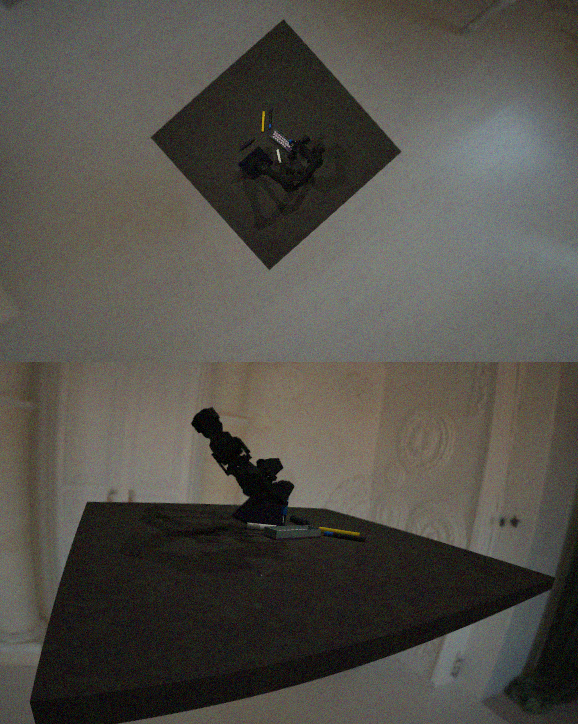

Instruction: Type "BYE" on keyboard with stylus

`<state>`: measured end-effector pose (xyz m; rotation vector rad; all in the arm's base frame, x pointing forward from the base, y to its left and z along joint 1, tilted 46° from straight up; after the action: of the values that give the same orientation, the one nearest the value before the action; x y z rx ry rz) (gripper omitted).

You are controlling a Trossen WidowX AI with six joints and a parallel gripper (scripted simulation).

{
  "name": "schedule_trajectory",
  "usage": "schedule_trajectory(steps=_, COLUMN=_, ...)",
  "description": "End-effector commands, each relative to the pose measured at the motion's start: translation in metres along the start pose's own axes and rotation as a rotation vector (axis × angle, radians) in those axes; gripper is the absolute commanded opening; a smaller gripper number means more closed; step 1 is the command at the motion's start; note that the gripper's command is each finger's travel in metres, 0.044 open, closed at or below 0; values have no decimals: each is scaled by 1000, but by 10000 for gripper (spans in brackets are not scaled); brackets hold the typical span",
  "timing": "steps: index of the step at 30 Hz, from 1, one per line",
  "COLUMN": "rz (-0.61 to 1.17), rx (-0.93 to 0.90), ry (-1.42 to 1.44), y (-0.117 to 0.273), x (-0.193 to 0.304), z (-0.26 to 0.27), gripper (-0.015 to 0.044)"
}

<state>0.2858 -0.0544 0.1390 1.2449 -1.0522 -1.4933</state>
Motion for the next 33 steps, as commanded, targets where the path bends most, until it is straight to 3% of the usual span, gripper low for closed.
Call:
schedule_trajectory(steps=1, rz=1, rx=-9, ry=1, y=-7, x=11, z=-3, gripper=0)
schedule_trajectory(steps=7, rz=1, rx=-9, ry=1, y=-7, x=11, z=-3, gripper=0)
schedule_trajectory(steps=10, rz=1, rx=-8, ry=1, y=-8, x=12, z=-5, gripper=79)
schedule_trajectory(steps=33, rz=2, rx=-8, ry=1, y=-7, x=13, z=-6, gripper=81)
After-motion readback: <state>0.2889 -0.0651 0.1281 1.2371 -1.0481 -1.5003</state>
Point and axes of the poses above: the point midway between the two fingers, 35 mm back from their tips, its own y axis back along the fingers, its own z axis across the jaws, x = y × z, the point moved 5 cm from there along y, back along the fingers, and after that the axes turned 12 degrees about -y, right-handed, at the moved point
